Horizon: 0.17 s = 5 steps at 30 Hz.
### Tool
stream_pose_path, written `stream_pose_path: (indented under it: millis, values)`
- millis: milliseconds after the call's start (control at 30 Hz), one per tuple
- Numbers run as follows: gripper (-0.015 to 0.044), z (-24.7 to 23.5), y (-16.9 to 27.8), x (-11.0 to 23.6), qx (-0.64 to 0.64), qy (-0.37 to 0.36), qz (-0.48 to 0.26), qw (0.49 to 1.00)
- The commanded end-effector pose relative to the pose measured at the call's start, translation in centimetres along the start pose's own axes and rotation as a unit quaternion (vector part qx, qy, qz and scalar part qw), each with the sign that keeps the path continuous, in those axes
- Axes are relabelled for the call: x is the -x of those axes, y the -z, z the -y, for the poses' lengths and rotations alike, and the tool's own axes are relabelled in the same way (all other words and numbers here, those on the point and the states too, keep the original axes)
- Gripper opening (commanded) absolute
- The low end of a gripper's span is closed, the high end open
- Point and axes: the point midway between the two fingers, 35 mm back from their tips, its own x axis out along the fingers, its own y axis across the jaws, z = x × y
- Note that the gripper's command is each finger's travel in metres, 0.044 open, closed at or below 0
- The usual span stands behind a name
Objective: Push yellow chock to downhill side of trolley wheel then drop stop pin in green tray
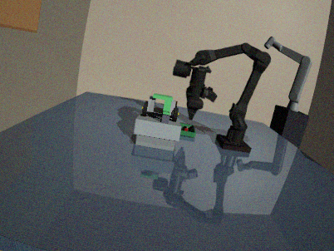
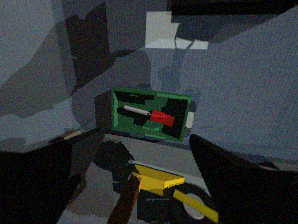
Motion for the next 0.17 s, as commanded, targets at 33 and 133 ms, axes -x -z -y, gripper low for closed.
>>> stream_pose_path:
  millis: [33, 133]
  values:
    - [0.0440, -0.3, 0.0, 1.7, -0.002, -0.001, -0.002, 1.000]
    - [0.0440, -0.5, 0.1, 2.6, -0.002, -0.001, -0.002, 1.000]
